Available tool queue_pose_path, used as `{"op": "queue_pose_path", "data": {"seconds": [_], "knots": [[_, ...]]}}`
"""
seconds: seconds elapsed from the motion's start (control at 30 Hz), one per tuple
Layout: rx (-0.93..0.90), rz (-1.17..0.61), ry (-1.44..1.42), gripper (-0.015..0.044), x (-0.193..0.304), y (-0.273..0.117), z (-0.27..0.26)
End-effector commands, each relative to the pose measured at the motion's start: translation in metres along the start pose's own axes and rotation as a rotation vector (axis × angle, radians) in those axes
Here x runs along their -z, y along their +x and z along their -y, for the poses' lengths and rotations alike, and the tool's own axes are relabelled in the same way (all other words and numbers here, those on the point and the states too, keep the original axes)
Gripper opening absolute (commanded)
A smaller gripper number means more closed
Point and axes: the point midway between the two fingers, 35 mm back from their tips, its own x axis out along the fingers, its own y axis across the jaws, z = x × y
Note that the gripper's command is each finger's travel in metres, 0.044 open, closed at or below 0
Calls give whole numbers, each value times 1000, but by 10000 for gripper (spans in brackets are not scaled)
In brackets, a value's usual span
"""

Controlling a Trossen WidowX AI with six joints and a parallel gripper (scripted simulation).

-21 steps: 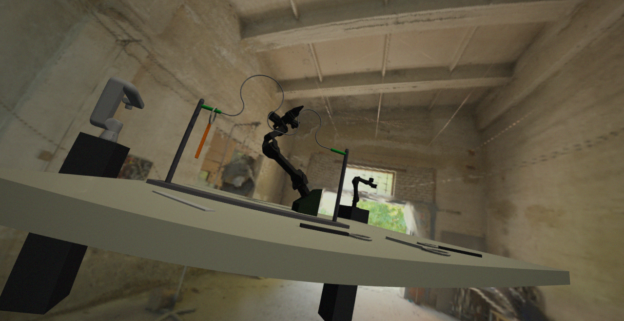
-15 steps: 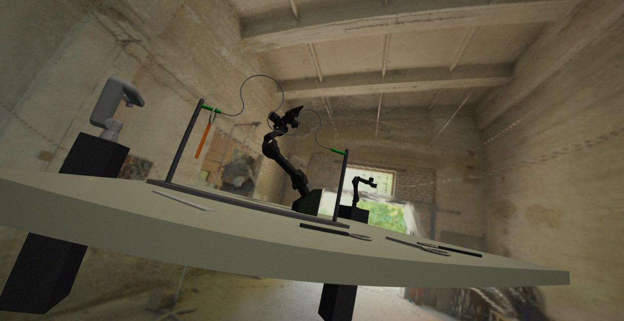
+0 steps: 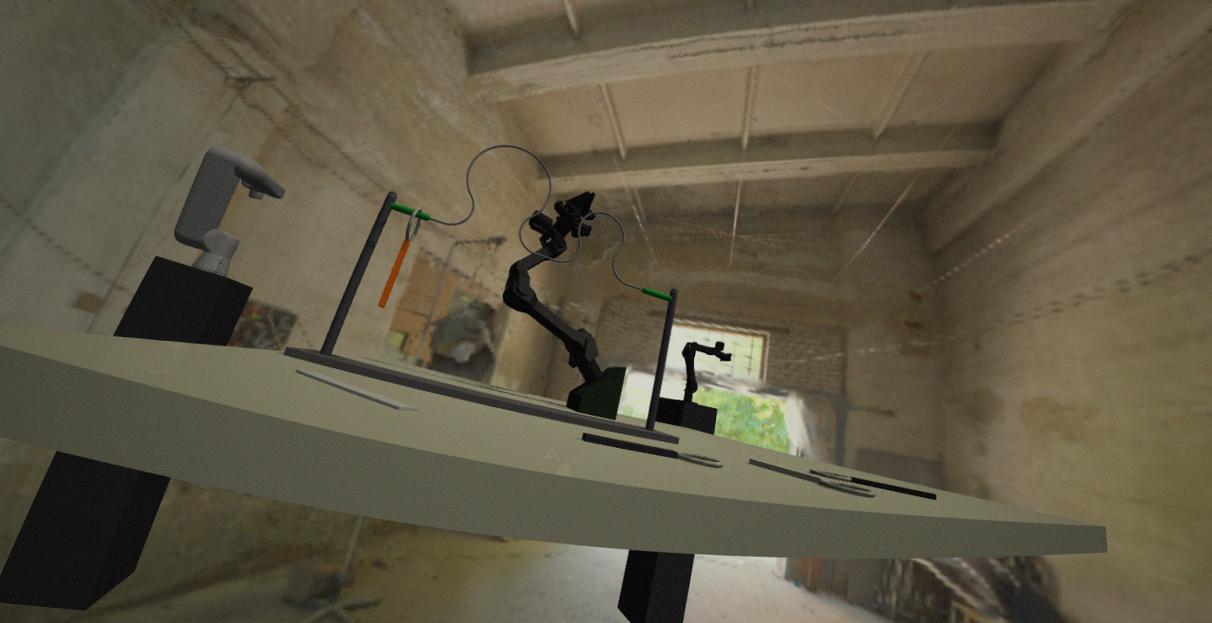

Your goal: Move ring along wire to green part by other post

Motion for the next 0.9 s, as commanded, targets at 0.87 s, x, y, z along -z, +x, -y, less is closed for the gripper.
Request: {"op": "queue_pose_path", "data": {"seconds": [0.87], "knots": [[-450,-5,-927,160,-14,118,-129]]}}
